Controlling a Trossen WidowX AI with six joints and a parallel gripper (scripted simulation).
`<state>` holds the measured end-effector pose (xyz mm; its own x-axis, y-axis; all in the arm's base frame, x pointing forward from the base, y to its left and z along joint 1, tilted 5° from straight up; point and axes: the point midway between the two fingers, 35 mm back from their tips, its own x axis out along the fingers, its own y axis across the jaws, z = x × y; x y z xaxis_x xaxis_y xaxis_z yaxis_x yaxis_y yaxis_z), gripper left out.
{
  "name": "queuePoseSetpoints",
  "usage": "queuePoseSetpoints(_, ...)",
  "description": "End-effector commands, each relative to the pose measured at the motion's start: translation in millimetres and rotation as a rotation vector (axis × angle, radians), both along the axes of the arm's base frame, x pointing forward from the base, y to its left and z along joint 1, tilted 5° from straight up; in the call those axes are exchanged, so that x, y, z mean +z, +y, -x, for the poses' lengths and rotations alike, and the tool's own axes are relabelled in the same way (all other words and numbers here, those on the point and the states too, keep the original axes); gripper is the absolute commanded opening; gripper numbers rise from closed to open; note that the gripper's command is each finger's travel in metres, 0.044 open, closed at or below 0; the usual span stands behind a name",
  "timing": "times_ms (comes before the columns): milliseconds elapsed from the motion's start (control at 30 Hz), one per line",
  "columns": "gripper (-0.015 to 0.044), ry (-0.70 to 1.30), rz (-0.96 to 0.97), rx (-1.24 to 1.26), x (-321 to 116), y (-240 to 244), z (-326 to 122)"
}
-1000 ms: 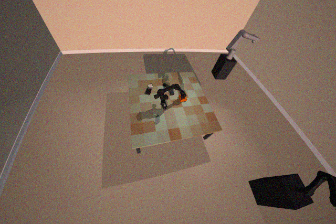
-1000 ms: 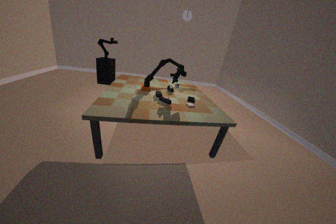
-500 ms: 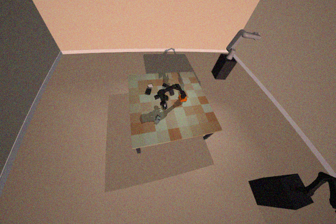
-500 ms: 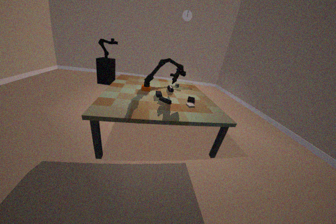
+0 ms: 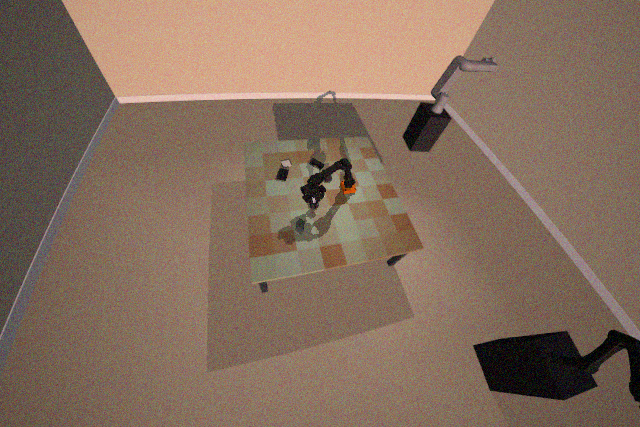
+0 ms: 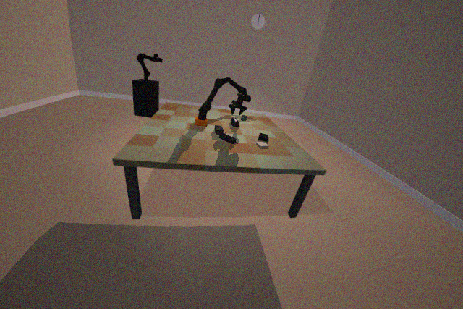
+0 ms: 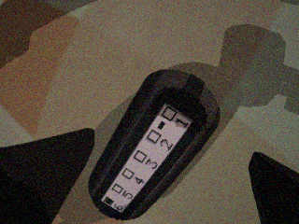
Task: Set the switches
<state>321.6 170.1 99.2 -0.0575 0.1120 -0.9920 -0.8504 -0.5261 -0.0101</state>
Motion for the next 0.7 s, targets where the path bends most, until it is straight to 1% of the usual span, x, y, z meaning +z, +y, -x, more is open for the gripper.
queuePoseSetpoints(0,0.0440,-0.051,0.017,-0.384,-1.0,8.8,9.8)
queuePoseSetpoints(67,0.0440,-0.056,0.015,-0.430,-1.2,10.1,10.9)
queuePoseSetpoints(367,0.0440,-0.056,0.015,-0.430,-1.5,10.1,10.9)
queuePoseSetpoints(667,0.0440,-0.056,0.015,-0.430,-15.0,11.9,9.4)
